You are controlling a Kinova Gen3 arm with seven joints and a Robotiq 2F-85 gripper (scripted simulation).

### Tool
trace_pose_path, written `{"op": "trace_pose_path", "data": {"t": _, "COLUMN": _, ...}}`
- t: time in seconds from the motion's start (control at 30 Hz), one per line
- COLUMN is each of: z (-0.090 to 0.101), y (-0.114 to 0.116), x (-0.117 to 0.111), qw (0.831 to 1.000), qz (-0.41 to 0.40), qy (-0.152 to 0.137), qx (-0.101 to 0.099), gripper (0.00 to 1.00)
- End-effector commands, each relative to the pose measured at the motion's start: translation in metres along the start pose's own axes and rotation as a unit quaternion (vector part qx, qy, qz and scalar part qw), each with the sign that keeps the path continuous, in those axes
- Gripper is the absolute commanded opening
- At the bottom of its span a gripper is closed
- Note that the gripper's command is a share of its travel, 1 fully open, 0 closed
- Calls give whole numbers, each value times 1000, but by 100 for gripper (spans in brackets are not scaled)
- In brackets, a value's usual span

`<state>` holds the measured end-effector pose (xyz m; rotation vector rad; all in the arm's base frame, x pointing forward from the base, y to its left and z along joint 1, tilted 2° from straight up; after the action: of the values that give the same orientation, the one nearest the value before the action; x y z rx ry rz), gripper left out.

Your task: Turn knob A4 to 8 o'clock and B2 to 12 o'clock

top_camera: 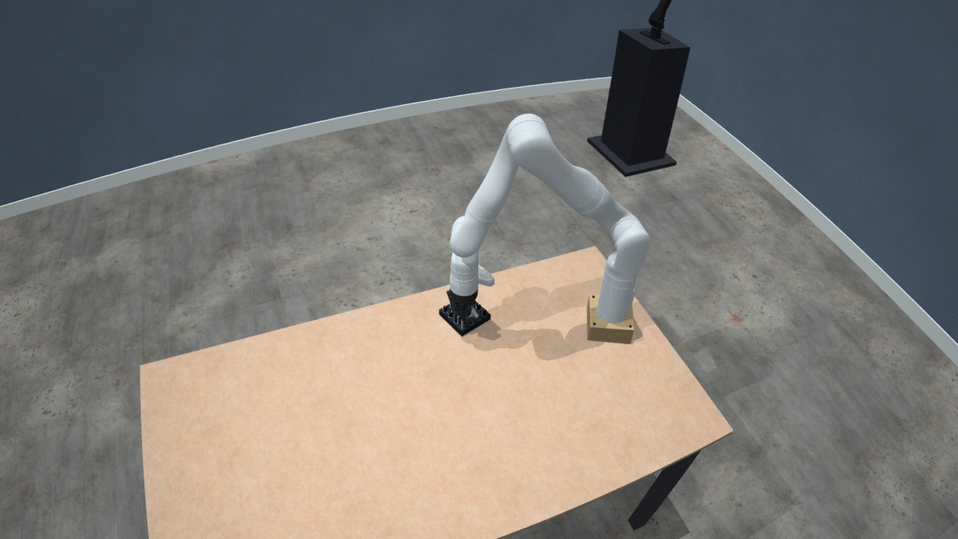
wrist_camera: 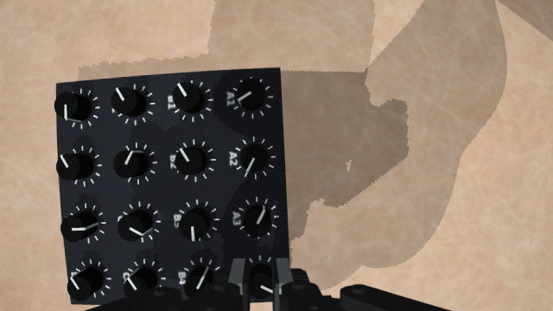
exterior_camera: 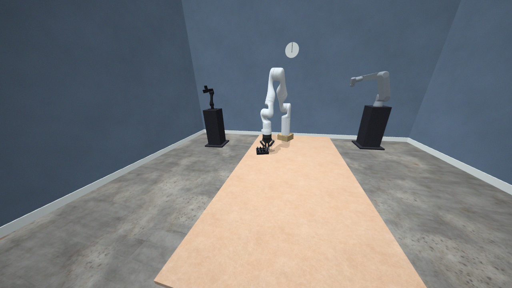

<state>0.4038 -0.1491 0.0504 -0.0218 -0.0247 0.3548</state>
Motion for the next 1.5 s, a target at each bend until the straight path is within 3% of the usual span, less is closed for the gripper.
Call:
{"op": "trace_pose_path", "data": {"t": 0.0, "z": 1, "y": 0, "x": 0, "qw": 1000, "qz": 0, "qy": -1, "qx": 0, "gripper": 8}}
{"op": "trace_pose_path", "data": {"t": 0.9, "z": 1, "y": 0, "x": 0, "qw": 1000, "qz": 13, "qy": -1, "qx": 0, "gripper": 8}}
{"op": "trace_pose_path", "data": {"t": 1.47, "z": 1, "y": 0, "x": 0, "qw": 996, "qz": 91, "qy": -1, "qx": -1, "gripper": 8}}
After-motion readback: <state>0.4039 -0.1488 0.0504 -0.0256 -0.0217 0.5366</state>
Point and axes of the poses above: the point where the finger pads meet when closed, its own z axis back along the fingers, its own y axis across the jaws, x = y × z, the point moved 5 cm from there along z, back along the fingers, and after that the axes turned 8 degrees about z, right-handed, at the moved point
